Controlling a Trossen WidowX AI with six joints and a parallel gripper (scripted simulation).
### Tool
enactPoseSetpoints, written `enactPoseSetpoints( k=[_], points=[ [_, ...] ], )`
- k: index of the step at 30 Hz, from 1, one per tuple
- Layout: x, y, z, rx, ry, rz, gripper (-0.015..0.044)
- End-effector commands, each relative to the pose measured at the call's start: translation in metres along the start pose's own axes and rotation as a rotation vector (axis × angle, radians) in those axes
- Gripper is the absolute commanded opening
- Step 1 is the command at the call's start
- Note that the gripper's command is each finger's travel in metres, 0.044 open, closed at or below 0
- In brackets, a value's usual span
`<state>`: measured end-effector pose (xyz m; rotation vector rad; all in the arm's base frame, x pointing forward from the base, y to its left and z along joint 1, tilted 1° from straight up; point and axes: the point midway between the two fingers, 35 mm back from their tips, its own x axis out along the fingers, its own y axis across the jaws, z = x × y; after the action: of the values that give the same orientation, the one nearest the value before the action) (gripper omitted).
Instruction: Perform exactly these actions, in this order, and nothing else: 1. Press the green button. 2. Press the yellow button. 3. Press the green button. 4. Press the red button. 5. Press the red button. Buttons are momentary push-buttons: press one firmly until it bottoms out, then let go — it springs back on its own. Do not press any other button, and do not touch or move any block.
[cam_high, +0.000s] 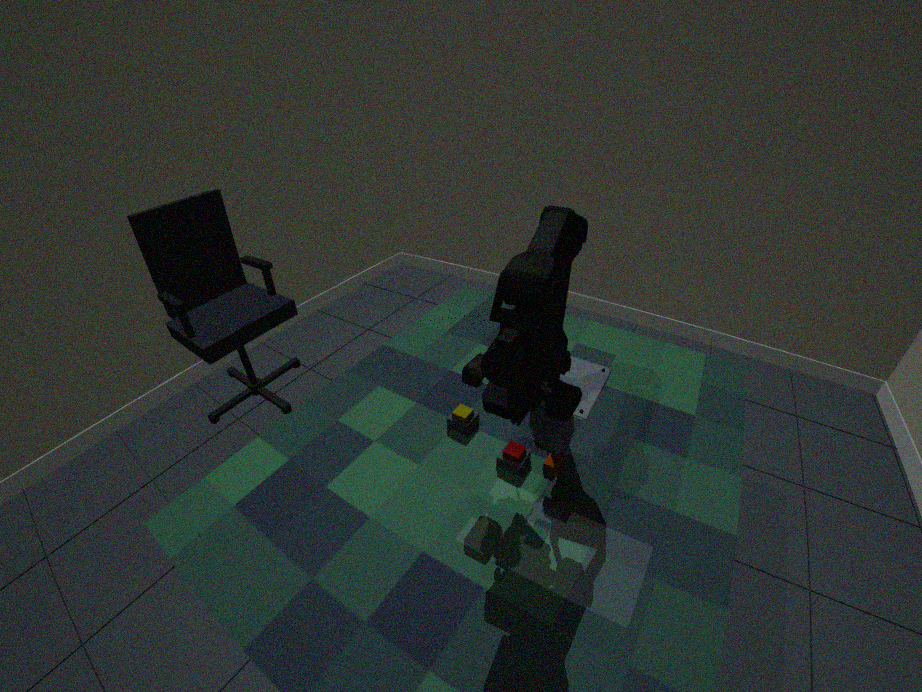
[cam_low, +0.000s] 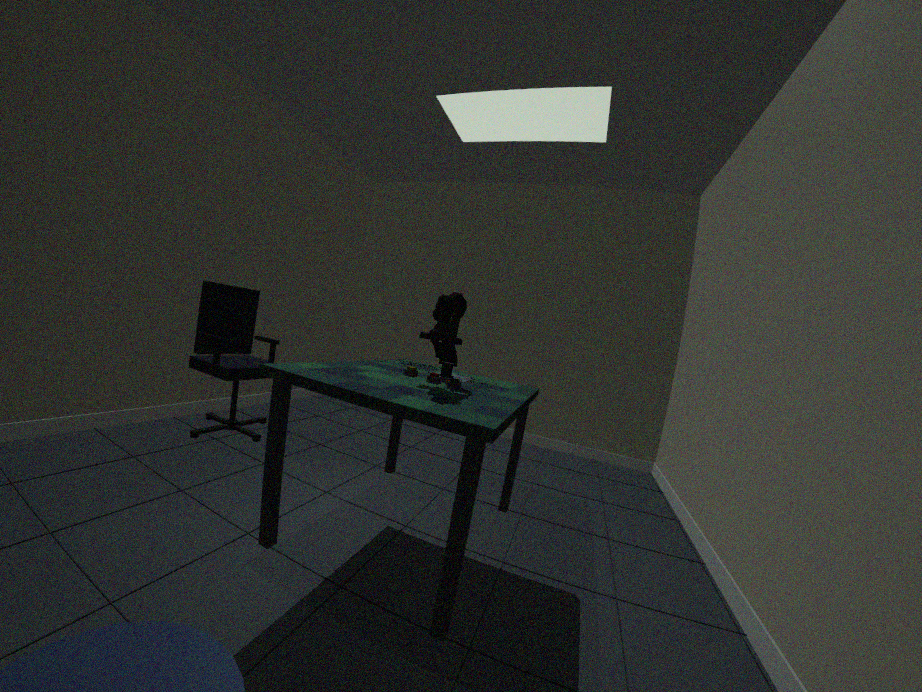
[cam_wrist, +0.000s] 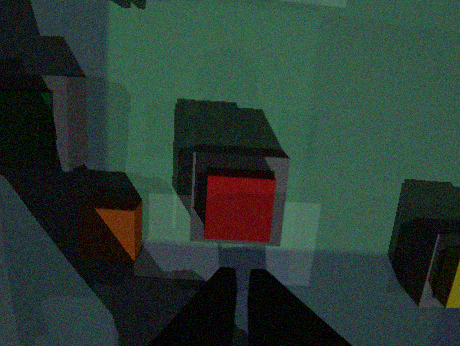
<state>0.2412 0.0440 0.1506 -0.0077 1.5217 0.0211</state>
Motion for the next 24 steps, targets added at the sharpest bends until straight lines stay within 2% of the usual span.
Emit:
enactPoseSetpoints(
  k=[1, 24],
  points=[
    [0.038, -0.002, -0.005, -0.004, 0.015, -0.002, 0.002],
    [0.073, -0.002, -0.005, -0.004, 0.015, -0.002, 0.002]
  ],
)
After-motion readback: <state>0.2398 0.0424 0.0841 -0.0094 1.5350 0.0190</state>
